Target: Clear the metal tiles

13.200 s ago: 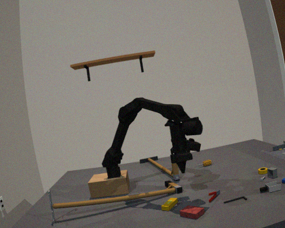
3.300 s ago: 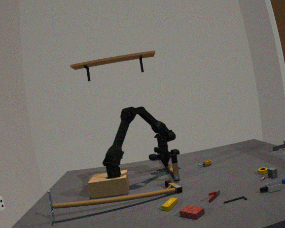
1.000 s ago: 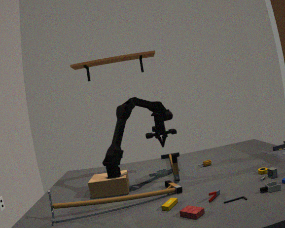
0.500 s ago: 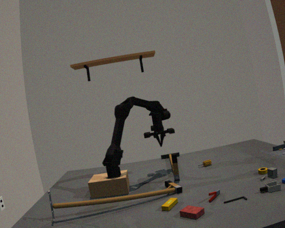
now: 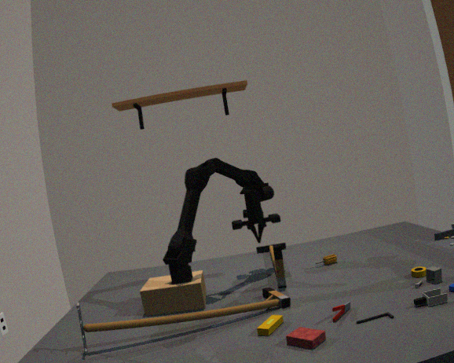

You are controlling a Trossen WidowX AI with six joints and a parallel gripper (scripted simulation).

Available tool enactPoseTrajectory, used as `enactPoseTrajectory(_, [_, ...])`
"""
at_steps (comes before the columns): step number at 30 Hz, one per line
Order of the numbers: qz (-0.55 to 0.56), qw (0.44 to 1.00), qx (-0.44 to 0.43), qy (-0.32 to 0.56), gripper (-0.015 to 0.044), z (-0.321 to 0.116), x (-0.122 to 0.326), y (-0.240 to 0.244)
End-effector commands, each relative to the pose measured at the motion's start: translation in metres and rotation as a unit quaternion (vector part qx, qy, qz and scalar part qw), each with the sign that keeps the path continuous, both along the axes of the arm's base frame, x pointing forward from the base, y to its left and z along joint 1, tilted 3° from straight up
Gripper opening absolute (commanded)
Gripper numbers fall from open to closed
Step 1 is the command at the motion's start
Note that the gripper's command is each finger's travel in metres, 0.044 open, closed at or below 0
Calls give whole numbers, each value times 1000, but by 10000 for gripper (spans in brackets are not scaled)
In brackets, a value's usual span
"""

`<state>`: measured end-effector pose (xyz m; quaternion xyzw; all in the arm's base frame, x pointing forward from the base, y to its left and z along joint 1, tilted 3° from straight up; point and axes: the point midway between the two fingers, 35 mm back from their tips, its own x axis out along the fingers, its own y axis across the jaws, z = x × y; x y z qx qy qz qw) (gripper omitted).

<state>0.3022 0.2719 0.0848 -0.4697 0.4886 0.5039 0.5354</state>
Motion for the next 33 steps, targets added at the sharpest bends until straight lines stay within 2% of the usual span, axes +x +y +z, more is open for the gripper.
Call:
enactPoseTrajectory(1, [-5,1000,-4,3,0,-12,0,0])
enactPoseTrajectory(33, [-26,1000,-4,5,0,-94,-4,2])
